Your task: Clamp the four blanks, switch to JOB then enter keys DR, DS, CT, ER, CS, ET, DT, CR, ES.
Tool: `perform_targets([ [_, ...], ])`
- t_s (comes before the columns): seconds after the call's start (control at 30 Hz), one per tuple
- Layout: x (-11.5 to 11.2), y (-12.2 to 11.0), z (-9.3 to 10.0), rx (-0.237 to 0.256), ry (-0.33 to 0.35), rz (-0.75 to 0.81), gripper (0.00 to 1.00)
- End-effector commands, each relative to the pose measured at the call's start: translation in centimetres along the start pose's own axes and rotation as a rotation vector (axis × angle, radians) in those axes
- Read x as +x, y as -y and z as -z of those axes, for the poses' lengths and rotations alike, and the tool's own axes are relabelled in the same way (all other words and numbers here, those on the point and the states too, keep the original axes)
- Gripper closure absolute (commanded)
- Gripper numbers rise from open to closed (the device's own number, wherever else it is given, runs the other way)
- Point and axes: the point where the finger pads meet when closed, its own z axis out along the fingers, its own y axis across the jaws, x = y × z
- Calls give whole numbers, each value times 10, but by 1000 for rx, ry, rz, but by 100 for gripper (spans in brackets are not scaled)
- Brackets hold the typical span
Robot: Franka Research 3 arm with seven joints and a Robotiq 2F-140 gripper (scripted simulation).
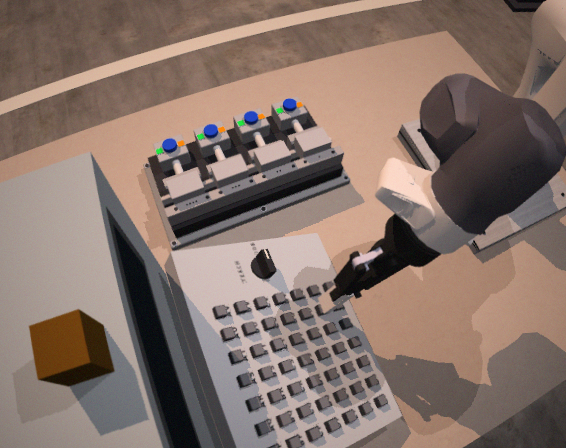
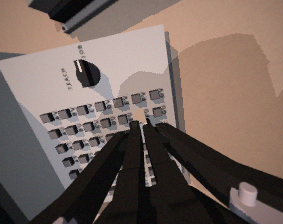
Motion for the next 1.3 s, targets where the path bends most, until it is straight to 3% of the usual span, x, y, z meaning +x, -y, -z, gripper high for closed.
perform_targets([
  [0.0,-2,0,5,-10,6,34,100],
  [0.93,-2,1,22,-10,6,34,100],
  [1.27,-3,27,22,-10,6,34,100],
])
